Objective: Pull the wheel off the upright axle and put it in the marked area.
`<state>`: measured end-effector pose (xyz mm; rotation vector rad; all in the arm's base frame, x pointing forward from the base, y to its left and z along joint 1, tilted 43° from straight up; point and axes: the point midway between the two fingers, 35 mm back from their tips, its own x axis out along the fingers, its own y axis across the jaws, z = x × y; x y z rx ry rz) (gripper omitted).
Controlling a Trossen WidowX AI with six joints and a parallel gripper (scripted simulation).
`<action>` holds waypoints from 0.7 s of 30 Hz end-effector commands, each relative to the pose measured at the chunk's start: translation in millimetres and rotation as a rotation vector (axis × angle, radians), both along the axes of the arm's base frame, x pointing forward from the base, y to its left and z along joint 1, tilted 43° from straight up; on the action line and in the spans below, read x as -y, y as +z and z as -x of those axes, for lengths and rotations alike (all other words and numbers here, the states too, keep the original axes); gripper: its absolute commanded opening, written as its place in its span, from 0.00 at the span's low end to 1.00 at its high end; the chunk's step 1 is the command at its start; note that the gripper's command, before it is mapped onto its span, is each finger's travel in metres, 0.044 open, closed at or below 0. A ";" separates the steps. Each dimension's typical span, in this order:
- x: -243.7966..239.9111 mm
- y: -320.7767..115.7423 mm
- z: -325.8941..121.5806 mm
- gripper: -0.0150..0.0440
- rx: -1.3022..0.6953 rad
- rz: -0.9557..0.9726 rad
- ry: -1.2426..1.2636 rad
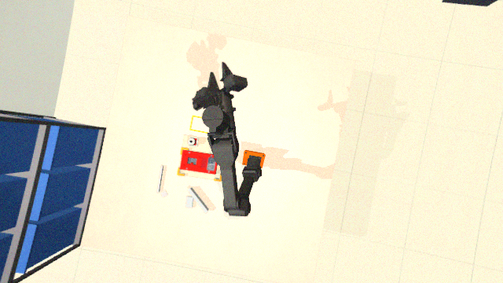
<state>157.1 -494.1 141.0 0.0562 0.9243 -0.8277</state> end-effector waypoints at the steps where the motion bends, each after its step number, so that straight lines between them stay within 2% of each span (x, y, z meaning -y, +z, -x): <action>1: -18.1 -14.3 -28.6 0.76 0.007 -0.070 0.072; 13: -97.9 -59.1 -110.5 0.76 -0.041 -0.283 0.313; 21: -141.7 -75.4 -139.6 0.76 -0.054 -0.406 0.389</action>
